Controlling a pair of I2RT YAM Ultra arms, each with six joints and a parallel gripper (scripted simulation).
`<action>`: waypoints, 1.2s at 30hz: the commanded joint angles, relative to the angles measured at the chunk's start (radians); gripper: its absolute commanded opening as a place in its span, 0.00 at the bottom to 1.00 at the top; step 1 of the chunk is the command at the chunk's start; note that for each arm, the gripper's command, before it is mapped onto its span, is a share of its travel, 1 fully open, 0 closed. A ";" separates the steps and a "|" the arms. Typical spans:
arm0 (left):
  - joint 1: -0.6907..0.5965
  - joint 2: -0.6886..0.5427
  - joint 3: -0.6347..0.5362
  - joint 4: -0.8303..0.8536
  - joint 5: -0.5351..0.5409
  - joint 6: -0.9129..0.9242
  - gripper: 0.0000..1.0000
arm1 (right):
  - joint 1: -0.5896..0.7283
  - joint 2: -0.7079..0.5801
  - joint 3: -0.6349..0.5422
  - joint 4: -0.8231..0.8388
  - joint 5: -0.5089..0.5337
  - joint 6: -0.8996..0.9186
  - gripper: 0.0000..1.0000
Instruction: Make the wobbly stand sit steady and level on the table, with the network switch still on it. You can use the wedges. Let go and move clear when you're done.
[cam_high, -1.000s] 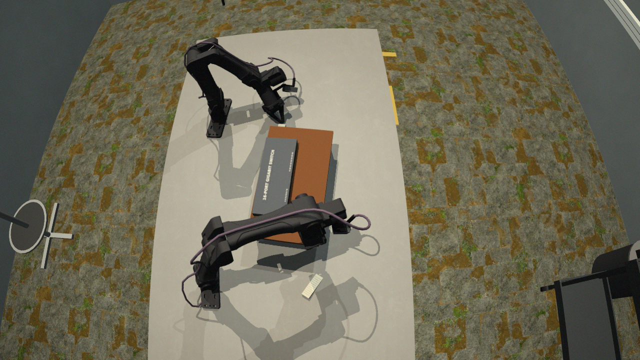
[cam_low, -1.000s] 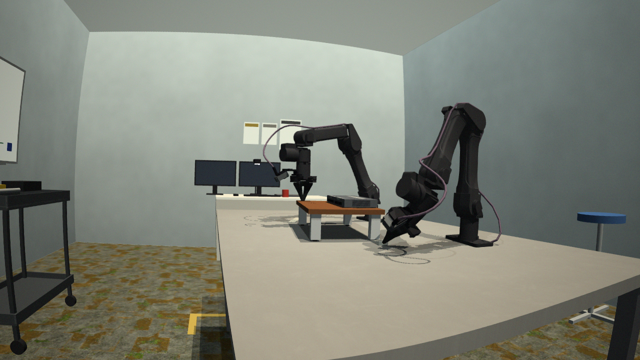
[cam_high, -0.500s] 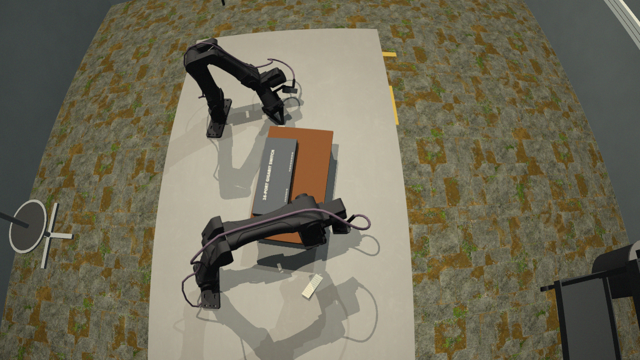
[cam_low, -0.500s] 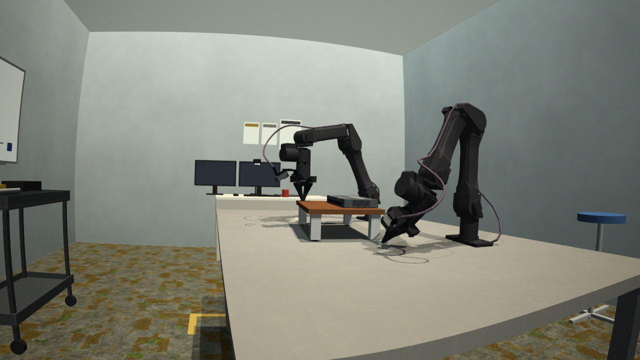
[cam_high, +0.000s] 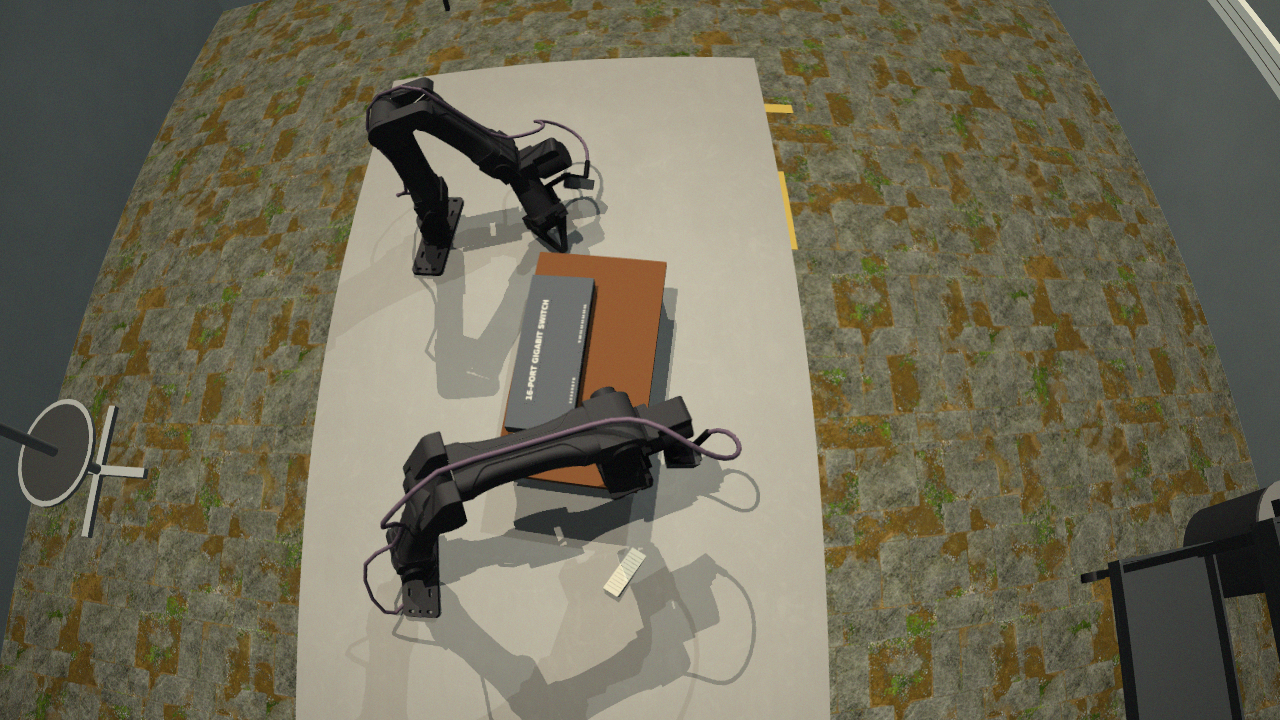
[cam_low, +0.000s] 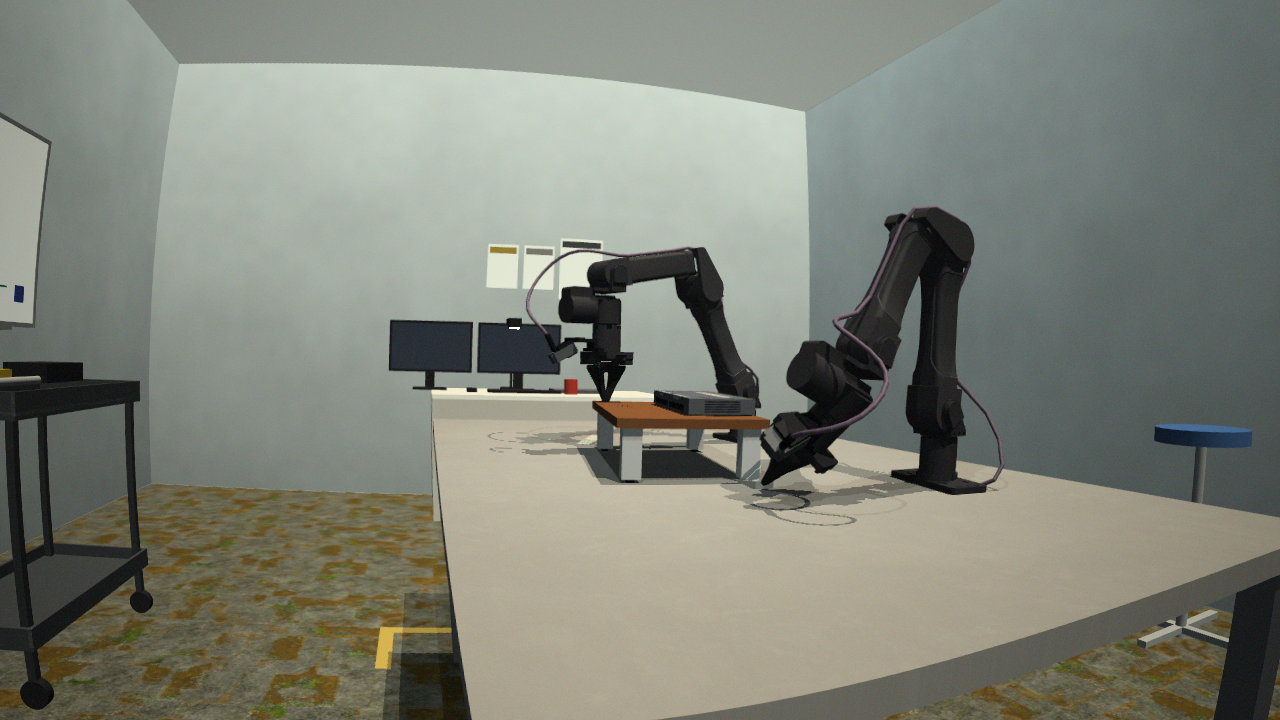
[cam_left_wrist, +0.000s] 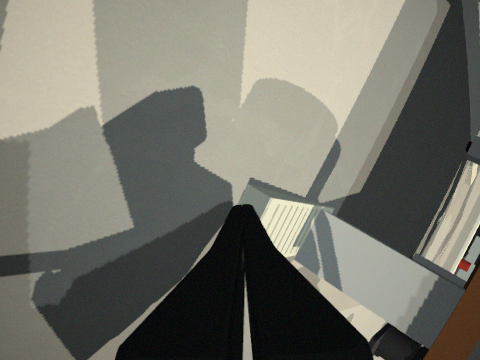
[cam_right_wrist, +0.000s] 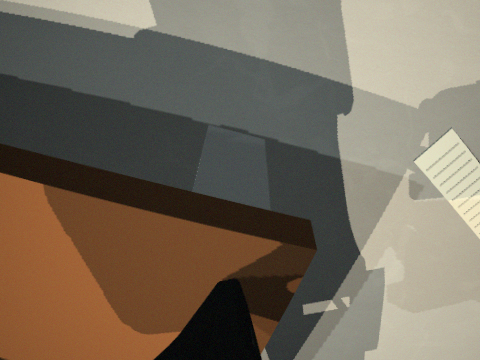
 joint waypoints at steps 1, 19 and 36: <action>-0.011 -0.026 -0.010 0.021 0.013 0.002 0.00 | 0.007 0.003 -0.011 0.015 0.001 0.000 0.00; -0.051 -0.039 -0.031 0.054 -0.019 -0.058 0.00 | 0.007 0.003 -0.011 0.015 0.001 0.000 0.00; -0.091 -0.052 -0.041 0.078 -0.012 -0.098 0.00 | 0.007 0.003 -0.011 0.011 0.001 0.000 0.00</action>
